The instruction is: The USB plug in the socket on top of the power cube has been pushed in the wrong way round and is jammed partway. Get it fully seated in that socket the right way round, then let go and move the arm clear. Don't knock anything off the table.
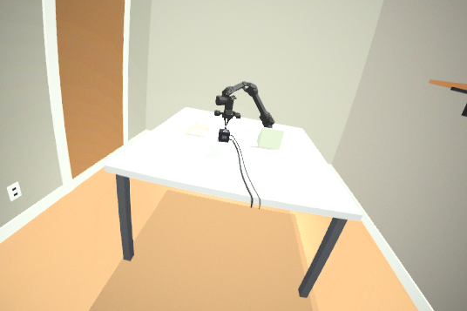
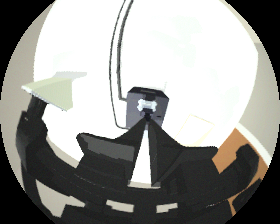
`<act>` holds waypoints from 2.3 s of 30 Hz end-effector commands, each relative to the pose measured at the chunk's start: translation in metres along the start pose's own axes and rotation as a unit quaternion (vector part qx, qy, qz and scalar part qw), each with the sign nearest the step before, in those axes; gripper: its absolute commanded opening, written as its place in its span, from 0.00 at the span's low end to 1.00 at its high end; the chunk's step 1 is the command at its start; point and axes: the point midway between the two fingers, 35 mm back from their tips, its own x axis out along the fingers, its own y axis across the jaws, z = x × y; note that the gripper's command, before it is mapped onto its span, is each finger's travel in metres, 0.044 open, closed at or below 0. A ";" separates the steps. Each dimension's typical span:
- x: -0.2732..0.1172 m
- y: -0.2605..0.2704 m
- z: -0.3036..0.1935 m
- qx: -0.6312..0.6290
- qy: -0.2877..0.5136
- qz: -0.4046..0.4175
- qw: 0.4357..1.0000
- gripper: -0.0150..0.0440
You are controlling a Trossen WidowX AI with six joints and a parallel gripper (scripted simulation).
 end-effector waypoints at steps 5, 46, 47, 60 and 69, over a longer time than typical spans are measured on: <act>0.002 0.001 0.000 0.000 0.003 0.000 1.000 0.25; 0.007 0.001 0.000 0.000 0.003 0.000 1.000 0.25; 0.007 0.001 0.000 0.000 0.003 0.000 1.000 0.25; 0.009 0.001 0.000 0.000 0.003 0.000 1.000 0.25; 0.010 0.001 0.000 0.000 0.003 0.000 1.000 0.25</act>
